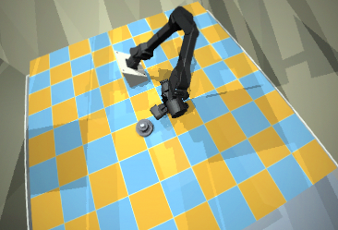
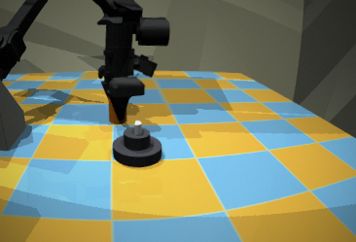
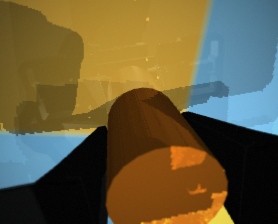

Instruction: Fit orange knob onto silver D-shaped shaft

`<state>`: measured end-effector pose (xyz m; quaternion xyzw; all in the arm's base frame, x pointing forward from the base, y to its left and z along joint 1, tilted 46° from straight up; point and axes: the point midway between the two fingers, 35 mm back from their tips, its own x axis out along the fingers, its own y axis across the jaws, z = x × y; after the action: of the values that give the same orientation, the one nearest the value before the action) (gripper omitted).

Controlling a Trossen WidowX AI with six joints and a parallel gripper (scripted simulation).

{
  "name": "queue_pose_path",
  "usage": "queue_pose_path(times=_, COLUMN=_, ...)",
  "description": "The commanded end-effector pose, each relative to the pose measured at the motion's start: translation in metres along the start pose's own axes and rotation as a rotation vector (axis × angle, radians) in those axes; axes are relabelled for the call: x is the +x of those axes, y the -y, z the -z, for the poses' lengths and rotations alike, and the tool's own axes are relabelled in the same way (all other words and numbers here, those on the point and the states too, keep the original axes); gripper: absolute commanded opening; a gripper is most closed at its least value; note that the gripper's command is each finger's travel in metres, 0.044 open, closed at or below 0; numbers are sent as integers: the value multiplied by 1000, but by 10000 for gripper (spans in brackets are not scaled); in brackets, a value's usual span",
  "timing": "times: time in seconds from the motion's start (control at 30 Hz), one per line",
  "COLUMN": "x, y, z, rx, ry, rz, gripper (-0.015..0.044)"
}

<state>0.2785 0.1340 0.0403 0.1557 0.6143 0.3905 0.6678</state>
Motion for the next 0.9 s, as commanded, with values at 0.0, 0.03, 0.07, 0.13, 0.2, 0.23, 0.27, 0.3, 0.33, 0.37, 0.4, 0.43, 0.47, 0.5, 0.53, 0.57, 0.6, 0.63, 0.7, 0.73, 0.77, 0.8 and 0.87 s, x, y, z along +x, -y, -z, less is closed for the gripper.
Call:
queue_pose_path(times=0.0, x=0, y=0, z=0, rx=0, ry=0, rz=0, gripper=105)
queue_pose_path(times=0.03, x=0, y=0, z=0, rx=0, ry=0, rz=0, gripper=131)
queue_pose_path(times=0.07, x=0, y=0, z=0, rx=0, ry=0, rz=0, gripper=157)
queue_pose_path(times=0.13, x=0, y=0, z=0, rx=0, ry=0, rz=0, gripper=210)
queue_pose_path(times=0.2, x=0, y=0, z=0, rx=0, ry=0, rz=0, gripper=240)
queue_pose_path(times=0.23, x=0, y=0, z=0, rx=0, ry=0, rz=0, gripper=240)
queue_pose_path(times=0.27, x=0, y=0, z=0, rx=0, ry=0, rz=0, gripper=240)
queue_pose_path(times=0.3, x=0, y=0, z=0, rx=0, ry=0, rz=0, gripper=240)
queue_pose_path(times=0.33, x=0, y=0, z=0, rx=0, ry=0, rz=0, gripper=240)
queue_pose_path(times=0.37, x=0, y=0, z=0, rx=0, ry=0, rz=0, gripper=240)
queue_pose_path(times=0.4, x=0, y=0, z=0, rx=0, ry=0, rz=0, gripper=240)
queue_pose_path(times=0.43, x=0, y=0, z=0, rx=0, ry=0, rz=0, gripper=240)
queue_pose_path(times=0.47, x=0, y=0, z=0, rx=0, ry=0, rz=0, gripper=240)
queue_pose_path(times=0.5, x=0, y=0, z=0, rx=0, ry=0, rz=0, gripper=240)
queue_pose_path(times=0.53, x=0, y=0, z=0, rx=0, ry=0, rz=0, gripper=240)
queue_pose_path(times=0.57, x=0, y=0, z=0, rx=0, ry=0, rz=0, gripper=240)
queue_pose_path(times=0.6, x=0, y=0, z=0, rx=0, ry=0, rz=0, gripper=240)
queue_pose_path(times=0.63, x=0, y=0, z=0, rx=0, ry=0, rz=0, gripper=240)
queue_pose_path(times=0.7, x=0, y=0, z=0, rx=0, ry=0, rz=0, gripper=240)
queue_pose_path(times=0.73, x=-3, y=0, z=0, rx=0, ry=0, rz=1, gripper=266)
queue_pose_path(times=0.77, x=-10, y=1, z=-1, rx=1, ry=0, rz=2, gripper=292)
queue_pose_path(times=0.8, x=-23, y=2, z=-2, rx=2, ry=-1, rz=4, gripper=319)
queue_pose_path(times=0.87, x=-56, y=3, z=-2, rx=5, ry=-3, rz=5, gripper=371)
